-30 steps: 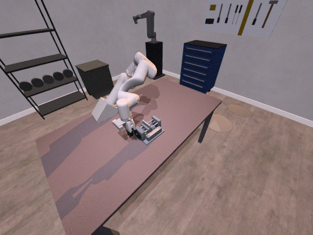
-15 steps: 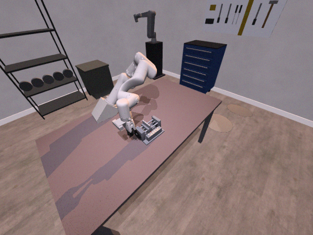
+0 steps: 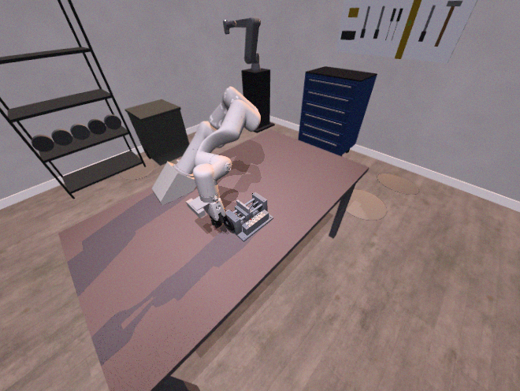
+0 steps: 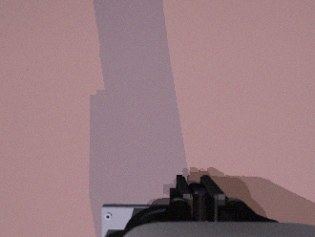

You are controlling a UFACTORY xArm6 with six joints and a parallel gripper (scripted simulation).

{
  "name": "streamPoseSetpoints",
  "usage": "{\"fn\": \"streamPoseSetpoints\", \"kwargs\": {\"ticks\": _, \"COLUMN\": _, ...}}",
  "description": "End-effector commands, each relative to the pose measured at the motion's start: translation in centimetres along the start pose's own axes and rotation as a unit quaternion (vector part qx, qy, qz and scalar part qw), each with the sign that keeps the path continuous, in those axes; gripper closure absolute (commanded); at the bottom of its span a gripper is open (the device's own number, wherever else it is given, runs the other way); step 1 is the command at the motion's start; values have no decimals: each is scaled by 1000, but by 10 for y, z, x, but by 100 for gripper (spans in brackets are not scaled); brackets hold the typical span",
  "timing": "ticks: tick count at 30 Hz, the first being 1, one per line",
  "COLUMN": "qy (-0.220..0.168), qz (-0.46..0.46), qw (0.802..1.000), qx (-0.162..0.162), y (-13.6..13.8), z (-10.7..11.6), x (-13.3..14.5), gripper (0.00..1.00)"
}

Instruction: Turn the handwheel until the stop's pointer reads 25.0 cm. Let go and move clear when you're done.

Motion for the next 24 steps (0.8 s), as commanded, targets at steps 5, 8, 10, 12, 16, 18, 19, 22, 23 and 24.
{"fn": "streamPoseSetpoints", "kwargs": {"ticks": 5, "qy": 1, "qz": 0, "qw": 1000, "qx": -1, "y": 0, "z": 0, "x": 0, "gripper": 94}}
{"fn": "streamPoseSetpoints", "kwargs": {"ticks": 8, "qy": 1, "qz": 0, "qw": 1000, "qx": -1, "y": 1, "z": -1, "x": 0, "gripper": 94}}
{"fn": "streamPoseSetpoints", "kwargs": {"ticks": 10, "qy": 1, "qz": 0, "qw": 1000, "qx": -1, "y": 1, "z": -1, "x": 0, "gripper": 94}}
{"fn": "streamPoseSetpoints", "kwargs": {"ticks": 12, "qy": 1, "qz": 0, "qw": 1000, "qx": -1, "y": 2, "z": -2, "x": 0, "gripper": 94}}
{"fn": "streamPoseSetpoints", "kwargs": {"ticks": 16, "qy": 1, "qz": 0, "qw": 1000, "qx": -1, "y": 2, "z": -3, "x": 0, "gripper": 94}}
{"fn": "streamPoseSetpoints", "kwargs": {"ticks": 18, "qy": 1, "qz": 0, "qw": 1000, "qx": -1, "y": 2, "z": -3, "x": 0, "gripper": 94}}
{"fn": "streamPoseSetpoints", "kwargs": {"ticks": 19, "qy": 1, "qz": 0, "qw": 1000, "qx": -1, "y": 3, "z": -4, "x": 0, "gripper": 94}}
{"fn": "streamPoseSetpoints", "kwargs": {"ticks": 22, "qy": 1, "qz": 0, "qw": 1000, "qx": -1, "y": 3, "z": -6, "x": 0, "gripper": 94}}
{"fn": "streamPoseSetpoints", "kwargs": {"ticks": 23, "qy": 1, "qz": 0, "qw": 1000, "qx": -1, "y": 4, "z": -6, "x": 0, "gripper": 94}}
{"fn": "streamPoseSetpoints", "kwargs": {"ticks": 24, "qy": 1, "qz": 0, "qw": 1000, "qx": -1, "y": 4, "z": -7, "x": 0, "gripper": 94}}
Point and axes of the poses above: the point where the finger pads meet when closed, its own z axis back along the fingers, its own y axis across the jaws, x = y × z, the point moved 1 cm from there along z, back along the fingers, and after that the axes turned 9 degrees about z, right-handed, at the moved point
